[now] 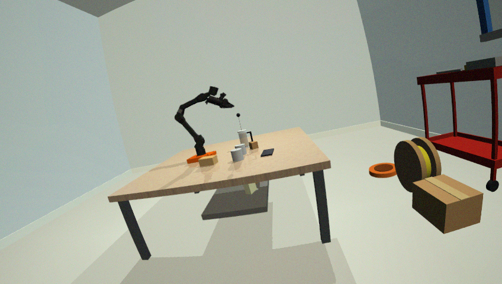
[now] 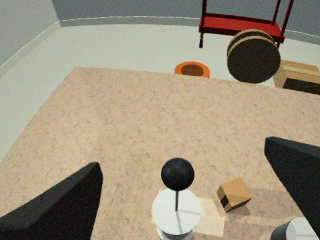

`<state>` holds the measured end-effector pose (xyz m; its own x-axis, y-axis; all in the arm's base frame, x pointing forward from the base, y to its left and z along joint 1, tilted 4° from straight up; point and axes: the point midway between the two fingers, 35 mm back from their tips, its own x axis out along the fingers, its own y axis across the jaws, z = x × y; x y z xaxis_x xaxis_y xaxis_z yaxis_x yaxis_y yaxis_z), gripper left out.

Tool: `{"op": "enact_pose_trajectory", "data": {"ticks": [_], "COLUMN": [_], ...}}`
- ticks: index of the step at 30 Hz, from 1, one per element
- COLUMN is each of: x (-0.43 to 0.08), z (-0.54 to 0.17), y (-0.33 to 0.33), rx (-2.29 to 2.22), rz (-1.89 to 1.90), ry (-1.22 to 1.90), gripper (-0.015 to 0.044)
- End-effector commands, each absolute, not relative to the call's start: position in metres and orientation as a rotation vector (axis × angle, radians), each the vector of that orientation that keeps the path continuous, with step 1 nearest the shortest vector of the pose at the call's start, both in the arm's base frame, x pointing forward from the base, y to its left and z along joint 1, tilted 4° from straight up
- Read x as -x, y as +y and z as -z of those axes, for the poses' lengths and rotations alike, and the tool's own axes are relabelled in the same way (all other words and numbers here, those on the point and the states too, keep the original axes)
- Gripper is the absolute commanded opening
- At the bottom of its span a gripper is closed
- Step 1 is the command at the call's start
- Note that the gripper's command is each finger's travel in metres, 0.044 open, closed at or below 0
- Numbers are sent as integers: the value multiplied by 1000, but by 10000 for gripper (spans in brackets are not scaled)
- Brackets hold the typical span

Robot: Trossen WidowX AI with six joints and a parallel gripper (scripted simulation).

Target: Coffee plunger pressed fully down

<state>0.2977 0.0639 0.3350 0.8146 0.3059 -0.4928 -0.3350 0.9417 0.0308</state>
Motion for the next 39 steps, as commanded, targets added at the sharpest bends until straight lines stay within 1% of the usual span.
{"op": "enact_pose_trajectory", "data": {"ticks": [1, 8, 17, 39], "x": [-294, -294, -295, -323], "z": [-337, -285, -286, -269], "y": [64, 68, 68, 78], "rx": [9, 8, 8, 8], "rz": [-302, -302, -302, -302], "ry": [507, 506, 506, 503], "gripper": [440, 440, 440, 440]}}
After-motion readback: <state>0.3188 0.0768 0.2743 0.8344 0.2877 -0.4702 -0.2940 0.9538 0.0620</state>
